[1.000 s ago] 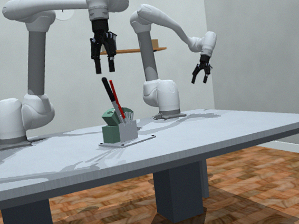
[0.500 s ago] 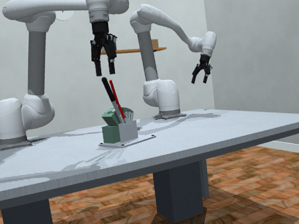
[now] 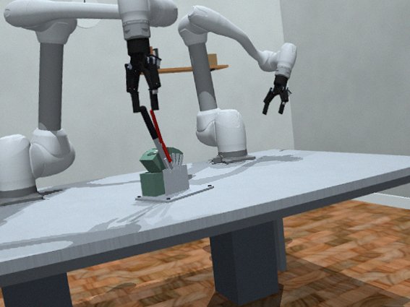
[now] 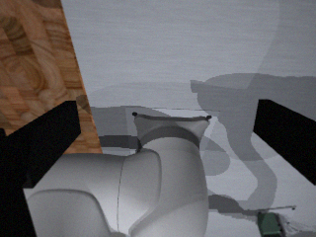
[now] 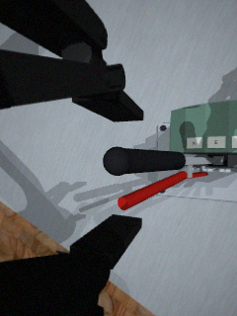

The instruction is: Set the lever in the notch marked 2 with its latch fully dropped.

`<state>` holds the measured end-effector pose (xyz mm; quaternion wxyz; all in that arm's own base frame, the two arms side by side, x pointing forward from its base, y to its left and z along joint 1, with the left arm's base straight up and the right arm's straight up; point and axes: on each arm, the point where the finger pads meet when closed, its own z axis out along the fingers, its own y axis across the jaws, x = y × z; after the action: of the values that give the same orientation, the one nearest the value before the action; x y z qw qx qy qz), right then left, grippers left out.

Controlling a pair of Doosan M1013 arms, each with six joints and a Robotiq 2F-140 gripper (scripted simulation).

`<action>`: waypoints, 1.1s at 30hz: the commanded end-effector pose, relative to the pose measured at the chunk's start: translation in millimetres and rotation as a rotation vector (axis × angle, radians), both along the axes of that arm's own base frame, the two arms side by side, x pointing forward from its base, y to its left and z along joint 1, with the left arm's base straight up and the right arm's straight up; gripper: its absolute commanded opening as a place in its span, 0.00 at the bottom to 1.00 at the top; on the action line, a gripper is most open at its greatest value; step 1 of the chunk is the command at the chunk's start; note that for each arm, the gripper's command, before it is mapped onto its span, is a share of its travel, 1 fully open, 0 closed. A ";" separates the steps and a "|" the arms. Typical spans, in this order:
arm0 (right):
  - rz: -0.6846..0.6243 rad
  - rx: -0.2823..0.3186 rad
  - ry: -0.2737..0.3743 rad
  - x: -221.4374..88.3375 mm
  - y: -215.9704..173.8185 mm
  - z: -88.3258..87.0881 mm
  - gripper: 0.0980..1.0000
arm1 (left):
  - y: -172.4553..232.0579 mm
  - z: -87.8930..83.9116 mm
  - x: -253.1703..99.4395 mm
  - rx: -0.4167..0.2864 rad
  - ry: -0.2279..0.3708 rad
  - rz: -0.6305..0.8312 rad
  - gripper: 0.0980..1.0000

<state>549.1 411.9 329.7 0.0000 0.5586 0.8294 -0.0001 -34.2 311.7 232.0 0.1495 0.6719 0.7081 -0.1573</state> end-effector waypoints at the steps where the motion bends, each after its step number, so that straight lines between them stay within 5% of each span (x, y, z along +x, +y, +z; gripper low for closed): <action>1: 0.000 0.001 -0.001 0.1 0.2 -1.7 0.57 | 0.4 0.5 -0.2 0.001 0.001 0.000 1.00; 17: 0.000 0.001 -0.001 0.1 0.2 -30.6 0.57 | 0.4 0.5 -0.2 0.001 0.001 0.000 1.00; 33: 0.000 0.001 -0.001 0.1 0.2 -36.4 0.57 | 0.4 0.5 -0.2 0.001 0.001 0.000 1.00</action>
<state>549.1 411.9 292.4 0.0000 0.5586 0.8294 -0.0001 -34.2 311.7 232.0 0.1495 0.6719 0.7081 -0.1573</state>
